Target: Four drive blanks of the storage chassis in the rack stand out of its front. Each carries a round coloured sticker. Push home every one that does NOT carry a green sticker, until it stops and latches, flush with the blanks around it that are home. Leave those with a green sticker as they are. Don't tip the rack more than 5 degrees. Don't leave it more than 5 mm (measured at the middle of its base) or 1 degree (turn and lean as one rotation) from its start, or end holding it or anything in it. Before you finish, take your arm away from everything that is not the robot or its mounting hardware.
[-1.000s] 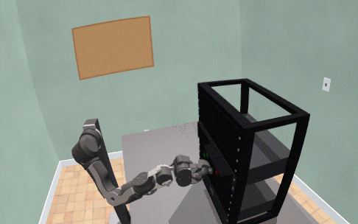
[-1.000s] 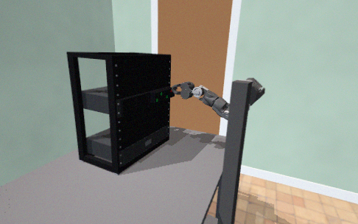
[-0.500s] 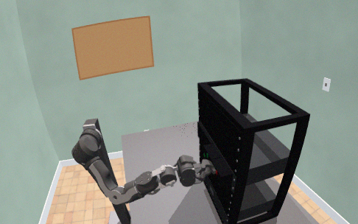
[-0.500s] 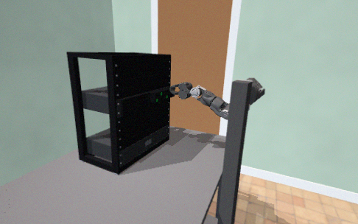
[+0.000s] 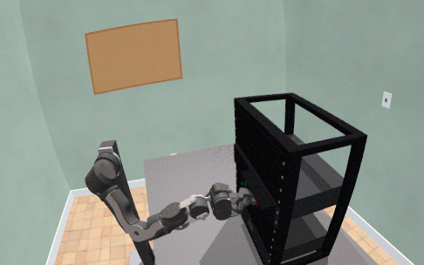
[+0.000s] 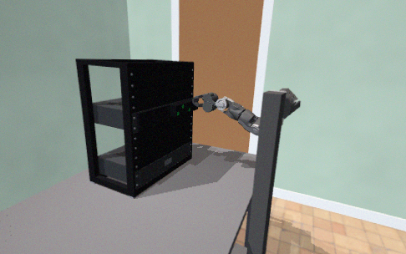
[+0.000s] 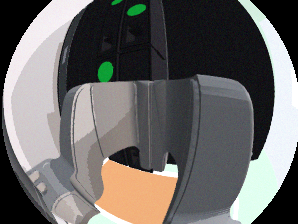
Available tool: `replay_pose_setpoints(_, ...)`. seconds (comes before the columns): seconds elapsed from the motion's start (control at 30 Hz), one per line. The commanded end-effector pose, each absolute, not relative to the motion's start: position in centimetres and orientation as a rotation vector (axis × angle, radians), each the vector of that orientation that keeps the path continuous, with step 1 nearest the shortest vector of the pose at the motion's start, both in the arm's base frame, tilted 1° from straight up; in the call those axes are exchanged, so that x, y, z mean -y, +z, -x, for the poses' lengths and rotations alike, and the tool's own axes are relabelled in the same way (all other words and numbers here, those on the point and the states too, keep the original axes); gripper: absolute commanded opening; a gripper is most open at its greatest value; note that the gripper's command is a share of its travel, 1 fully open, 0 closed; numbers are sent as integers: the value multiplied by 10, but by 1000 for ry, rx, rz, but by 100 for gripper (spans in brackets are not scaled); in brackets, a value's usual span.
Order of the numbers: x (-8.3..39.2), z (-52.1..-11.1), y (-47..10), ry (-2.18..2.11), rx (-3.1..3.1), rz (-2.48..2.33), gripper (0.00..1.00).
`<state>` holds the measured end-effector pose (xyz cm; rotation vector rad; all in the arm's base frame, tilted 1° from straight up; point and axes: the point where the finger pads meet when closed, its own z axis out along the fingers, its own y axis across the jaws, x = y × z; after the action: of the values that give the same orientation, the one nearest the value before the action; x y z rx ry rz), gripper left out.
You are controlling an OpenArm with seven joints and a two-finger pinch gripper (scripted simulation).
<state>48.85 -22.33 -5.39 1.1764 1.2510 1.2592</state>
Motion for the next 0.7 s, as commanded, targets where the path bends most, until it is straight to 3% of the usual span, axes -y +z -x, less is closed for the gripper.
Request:
replay_pose_setpoints(0.0, 222, -488, -50, 1263, -1250, -1167, 0)
replay_pose_setpoints(0.67, 223, -495, -51, 1262, -1250, -1170, 0)
